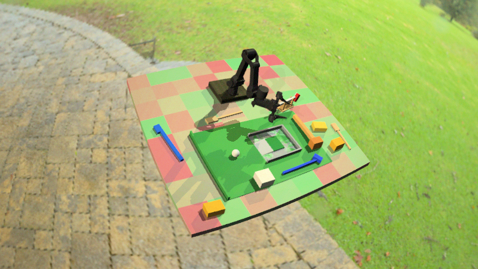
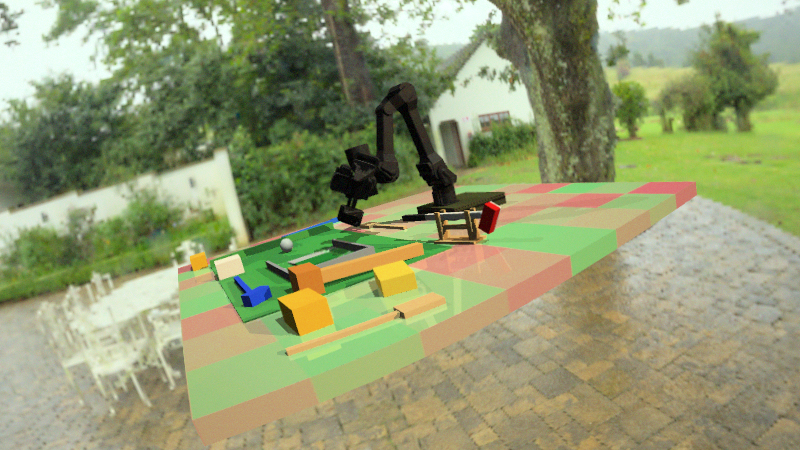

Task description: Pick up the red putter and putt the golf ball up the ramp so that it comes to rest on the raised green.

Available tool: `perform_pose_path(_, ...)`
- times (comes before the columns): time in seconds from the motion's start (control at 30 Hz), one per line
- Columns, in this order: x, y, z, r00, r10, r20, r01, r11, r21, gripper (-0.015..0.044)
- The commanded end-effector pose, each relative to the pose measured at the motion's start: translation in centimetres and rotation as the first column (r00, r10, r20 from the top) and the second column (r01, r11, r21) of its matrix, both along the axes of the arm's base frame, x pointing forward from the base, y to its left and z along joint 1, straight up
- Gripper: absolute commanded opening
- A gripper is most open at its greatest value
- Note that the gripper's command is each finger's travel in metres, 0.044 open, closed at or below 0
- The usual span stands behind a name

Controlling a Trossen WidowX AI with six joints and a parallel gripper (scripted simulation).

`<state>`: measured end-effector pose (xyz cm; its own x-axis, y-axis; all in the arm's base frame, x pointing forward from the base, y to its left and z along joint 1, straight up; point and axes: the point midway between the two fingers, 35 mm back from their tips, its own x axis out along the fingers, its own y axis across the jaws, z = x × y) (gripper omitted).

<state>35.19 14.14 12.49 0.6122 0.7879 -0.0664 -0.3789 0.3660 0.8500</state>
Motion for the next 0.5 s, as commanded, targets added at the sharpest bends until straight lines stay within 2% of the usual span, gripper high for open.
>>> perform_pose_path(0.0,0.1,0.1,-0.1,1.0,0.0,0.003,0.0,1.0,-0.011,0.0426)
perform_pose_path(0.13,1.3,1.8,-1.8,0.998,0.039,0.057,-0.024,0.97,-0.244,0.044)
perform_pose_path(0.23,1.4,3.2,-3.2,0.987,0.131,0.09,-0.076,0.885,-0.46,0.044)
perform_pose_path(0.33,0.6,4.4,-4.3,0.958,0.274,0.091,-0.149,0.74,-0.656,0.044)
perform_pose_path(0.47,-1.9,5.5,-5.1,0.857,0.514,0.022,-0.253,0.459,-0.852,0.044)
